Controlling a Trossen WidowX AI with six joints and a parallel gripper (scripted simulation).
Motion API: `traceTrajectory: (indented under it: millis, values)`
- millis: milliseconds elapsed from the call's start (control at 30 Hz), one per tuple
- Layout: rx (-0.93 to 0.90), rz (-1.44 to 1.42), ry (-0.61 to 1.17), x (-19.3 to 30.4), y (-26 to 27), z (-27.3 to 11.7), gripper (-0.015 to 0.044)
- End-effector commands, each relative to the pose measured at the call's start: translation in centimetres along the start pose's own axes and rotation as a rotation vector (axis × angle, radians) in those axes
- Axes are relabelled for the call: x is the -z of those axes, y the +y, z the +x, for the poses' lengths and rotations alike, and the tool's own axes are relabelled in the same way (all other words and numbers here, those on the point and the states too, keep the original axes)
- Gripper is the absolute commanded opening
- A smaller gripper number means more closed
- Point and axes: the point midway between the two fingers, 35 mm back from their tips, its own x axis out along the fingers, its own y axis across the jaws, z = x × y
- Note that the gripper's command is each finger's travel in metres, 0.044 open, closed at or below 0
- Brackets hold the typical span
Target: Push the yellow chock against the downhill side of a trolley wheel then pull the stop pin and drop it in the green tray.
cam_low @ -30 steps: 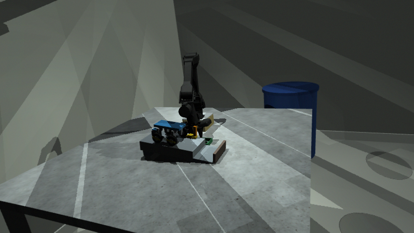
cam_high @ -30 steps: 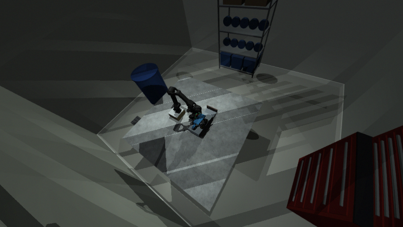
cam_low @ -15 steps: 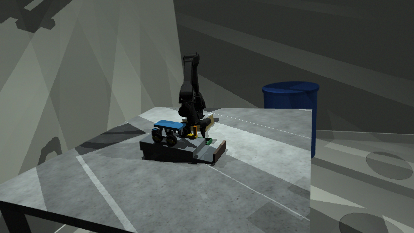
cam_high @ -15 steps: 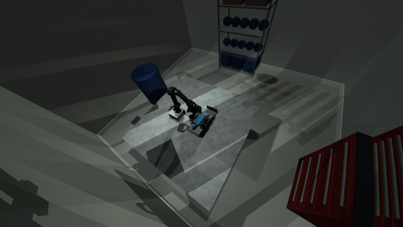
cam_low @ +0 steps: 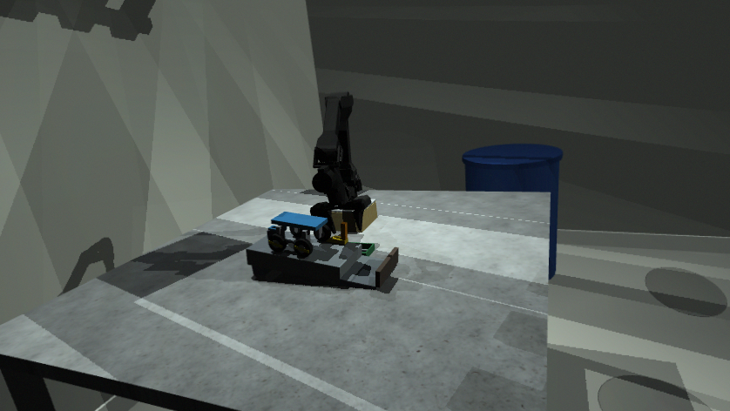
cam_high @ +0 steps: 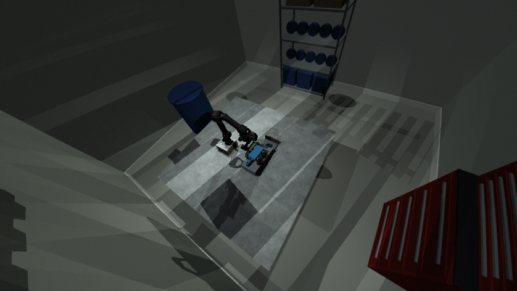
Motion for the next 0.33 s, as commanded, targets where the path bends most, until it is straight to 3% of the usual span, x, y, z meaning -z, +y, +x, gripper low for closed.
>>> traceTrajectory:
  millis: [0,300]
  values:
    - [0.004,-0.006,0.004,0.1,-0.3,-1.4,0.044]
    - [0.005,-0.006,0.004,0.2,-0.8,-4.1,0.044]
